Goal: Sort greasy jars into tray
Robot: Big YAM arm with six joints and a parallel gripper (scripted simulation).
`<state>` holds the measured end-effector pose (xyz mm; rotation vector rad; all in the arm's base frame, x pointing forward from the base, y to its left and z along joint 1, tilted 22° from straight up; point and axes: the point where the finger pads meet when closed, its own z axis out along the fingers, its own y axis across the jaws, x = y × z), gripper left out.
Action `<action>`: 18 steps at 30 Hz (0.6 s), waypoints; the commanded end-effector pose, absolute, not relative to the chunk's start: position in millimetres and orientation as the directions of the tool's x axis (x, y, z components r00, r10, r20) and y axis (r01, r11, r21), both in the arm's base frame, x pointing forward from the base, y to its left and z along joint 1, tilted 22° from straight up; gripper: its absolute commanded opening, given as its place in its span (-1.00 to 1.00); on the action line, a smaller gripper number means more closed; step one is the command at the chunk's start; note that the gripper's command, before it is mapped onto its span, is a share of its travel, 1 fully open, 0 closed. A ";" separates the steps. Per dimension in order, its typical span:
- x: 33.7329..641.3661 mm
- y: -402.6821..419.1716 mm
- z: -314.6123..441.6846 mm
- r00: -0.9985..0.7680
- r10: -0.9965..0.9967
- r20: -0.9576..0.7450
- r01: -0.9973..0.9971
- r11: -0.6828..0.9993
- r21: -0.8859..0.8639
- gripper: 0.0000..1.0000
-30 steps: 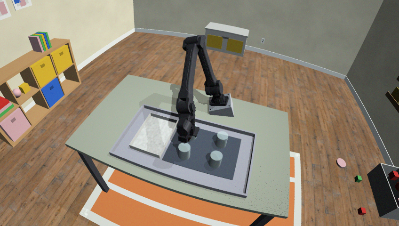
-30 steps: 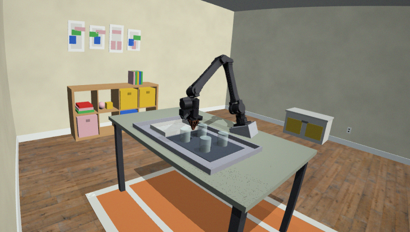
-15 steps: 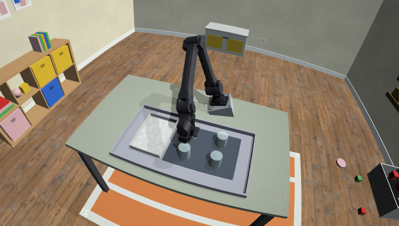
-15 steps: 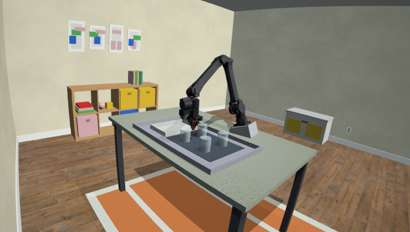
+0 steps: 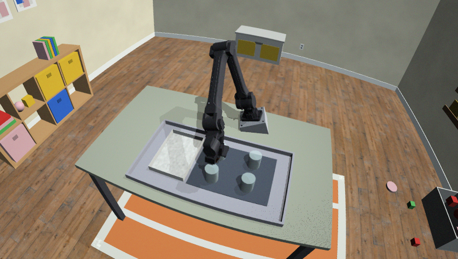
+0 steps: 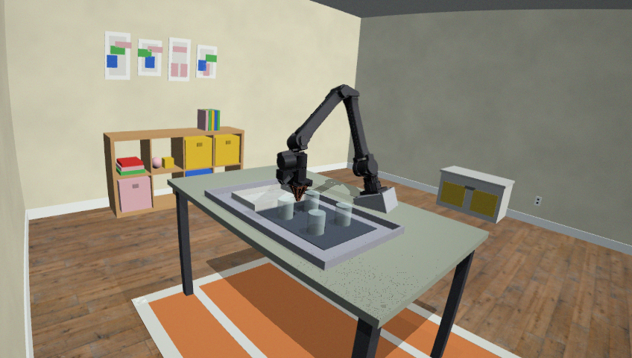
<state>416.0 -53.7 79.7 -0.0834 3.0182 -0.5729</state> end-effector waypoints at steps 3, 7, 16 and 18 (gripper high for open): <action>431.8 -55.5 87.2 -0.994 -0.071 -0.083 -0.036 0.930 -0.366 -1.00; 432.0 -55.5 87.2 -0.994 -0.071 -0.083 -0.036 0.930 -0.366 -1.00; 433.2 -55.4 87.3 -0.994 -0.071 -0.083 -0.036 0.930 -0.366 -1.00; 433.5 -55.4 87.3 -0.994 -0.071 -0.083 -0.036 0.930 -0.366 -1.00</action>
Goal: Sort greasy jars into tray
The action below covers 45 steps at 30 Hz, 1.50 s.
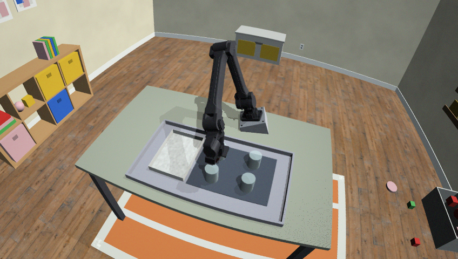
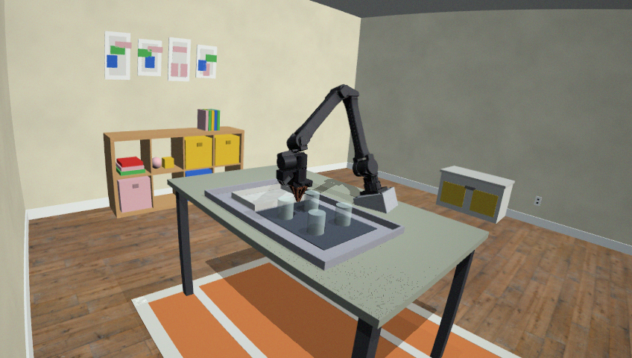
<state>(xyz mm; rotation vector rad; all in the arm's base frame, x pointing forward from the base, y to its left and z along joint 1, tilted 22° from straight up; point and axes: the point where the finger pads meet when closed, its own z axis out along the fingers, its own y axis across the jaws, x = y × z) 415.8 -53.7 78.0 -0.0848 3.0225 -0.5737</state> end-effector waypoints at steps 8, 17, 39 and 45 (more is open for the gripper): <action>434.3 -55.3 87.4 -0.994 -0.071 -0.083 -0.036 0.930 -0.366 -1.00; 435.5 -55.2 87.5 -0.994 -0.071 -0.083 -0.036 0.930 -0.366 -1.00; 437.9 -55.0 87.7 -0.994 -0.071 -0.083 -0.036 0.930 -0.366 -1.00; 438.7 -55.0 87.8 -0.994 -0.071 -0.083 -0.036 0.930 -0.366 -1.00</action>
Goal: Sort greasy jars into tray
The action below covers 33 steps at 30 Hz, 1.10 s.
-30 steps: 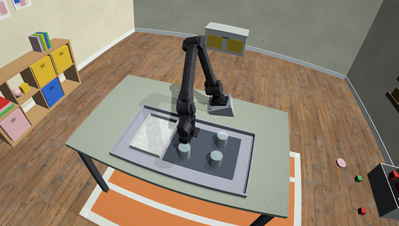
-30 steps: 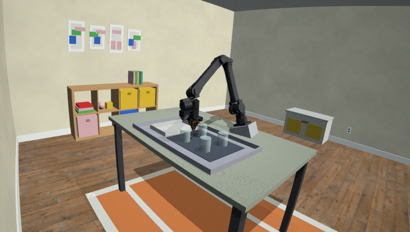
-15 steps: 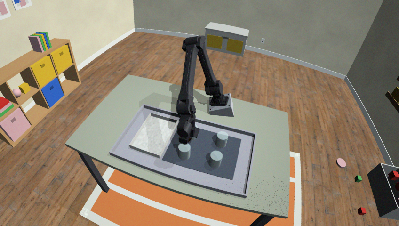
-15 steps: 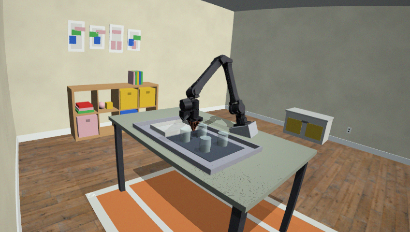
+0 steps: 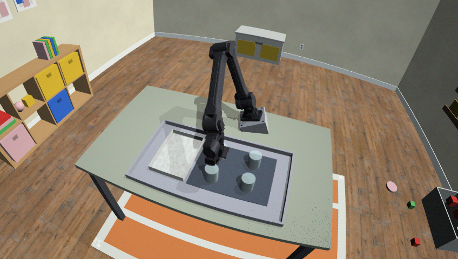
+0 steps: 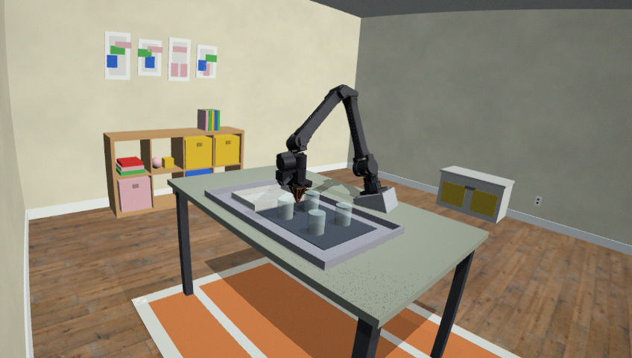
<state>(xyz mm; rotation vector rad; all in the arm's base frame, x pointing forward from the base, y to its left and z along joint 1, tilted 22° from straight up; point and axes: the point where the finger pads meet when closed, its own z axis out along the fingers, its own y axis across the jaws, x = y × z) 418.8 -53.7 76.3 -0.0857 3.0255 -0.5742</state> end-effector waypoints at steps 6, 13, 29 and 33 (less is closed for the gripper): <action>439.5 -54.9 87.8 -0.994 -0.071 -0.083 -0.036 0.930 -0.366 -1.00; 440.1 -54.9 87.9 -0.994 -0.071 -0.083 -0.036 0.930 -0.366 -1.00; 442.0 -54.7 88.0 -0.994 -0.071 -0.083 -0.036 0.930 -0.366 -1.00; 442.5 -54.7 88.1 -0.994 -0.071 -0.083 -0.036 0.930 -0.366 -1.00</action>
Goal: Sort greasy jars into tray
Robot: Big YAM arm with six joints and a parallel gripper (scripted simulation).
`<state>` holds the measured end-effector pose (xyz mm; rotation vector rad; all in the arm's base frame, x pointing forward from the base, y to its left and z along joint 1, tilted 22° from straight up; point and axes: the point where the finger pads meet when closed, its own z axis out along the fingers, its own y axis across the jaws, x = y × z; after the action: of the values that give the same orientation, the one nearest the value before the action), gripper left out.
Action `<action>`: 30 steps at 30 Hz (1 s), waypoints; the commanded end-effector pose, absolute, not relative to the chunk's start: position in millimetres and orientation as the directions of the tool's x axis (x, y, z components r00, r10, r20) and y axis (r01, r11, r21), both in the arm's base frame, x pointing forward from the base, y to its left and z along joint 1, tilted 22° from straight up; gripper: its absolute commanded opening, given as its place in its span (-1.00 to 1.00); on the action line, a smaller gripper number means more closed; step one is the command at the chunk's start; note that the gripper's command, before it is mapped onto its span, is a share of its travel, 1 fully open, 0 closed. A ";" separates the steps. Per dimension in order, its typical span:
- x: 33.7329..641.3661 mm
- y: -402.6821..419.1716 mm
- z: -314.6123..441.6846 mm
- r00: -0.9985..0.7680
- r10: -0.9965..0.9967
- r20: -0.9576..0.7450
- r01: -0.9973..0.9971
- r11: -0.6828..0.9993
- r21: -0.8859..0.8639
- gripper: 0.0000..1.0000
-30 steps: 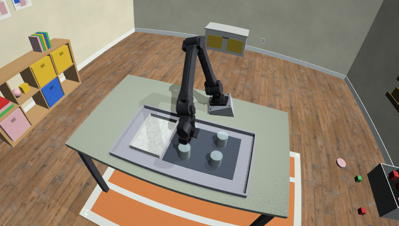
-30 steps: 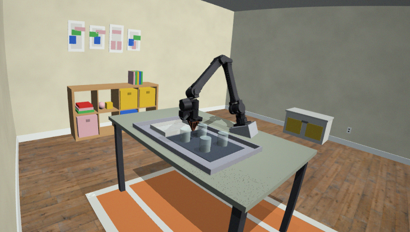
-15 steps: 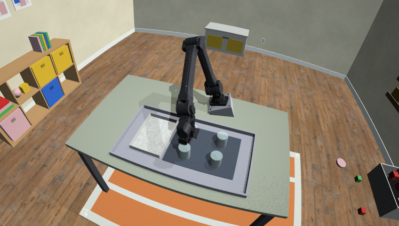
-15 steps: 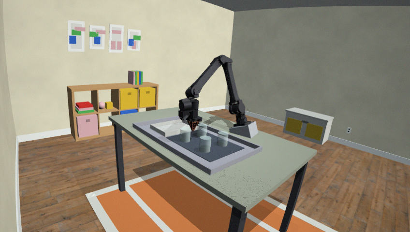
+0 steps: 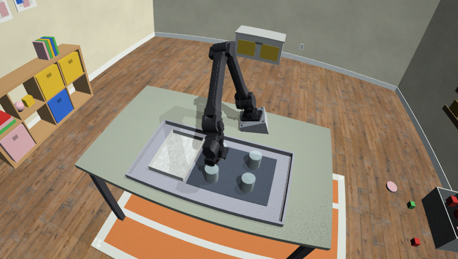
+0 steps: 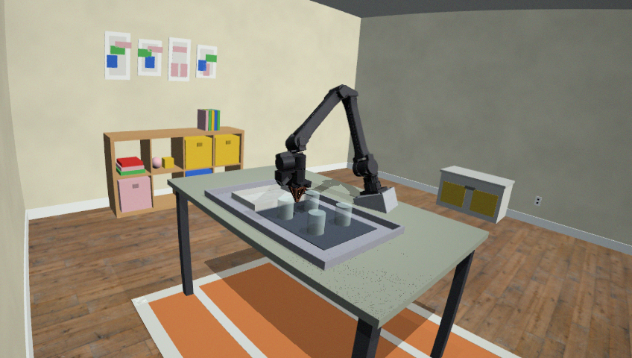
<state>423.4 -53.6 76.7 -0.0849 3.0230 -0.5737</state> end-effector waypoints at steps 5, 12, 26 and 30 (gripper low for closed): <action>443.2 -54.7 88.1 -0.994 -0.071 -0.083 -0.036 0.930 -0.366 -1.00; 443.8 -54.6 88.2 -0.994 -0.071 -0.083 -0.036 0.930 -0.366 -1.00; 445.7 -54.5 88.3 -0.994 -0.071 -0.083 -0.036 0.930 -0.366 -1.00; 446.0 -54.5 88.4 -0.994 -0.071 -0.083 -0.036 0.930 -0.366 -1.00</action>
<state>427.6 -53.5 77.0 -0.0841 3.0207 -0.5734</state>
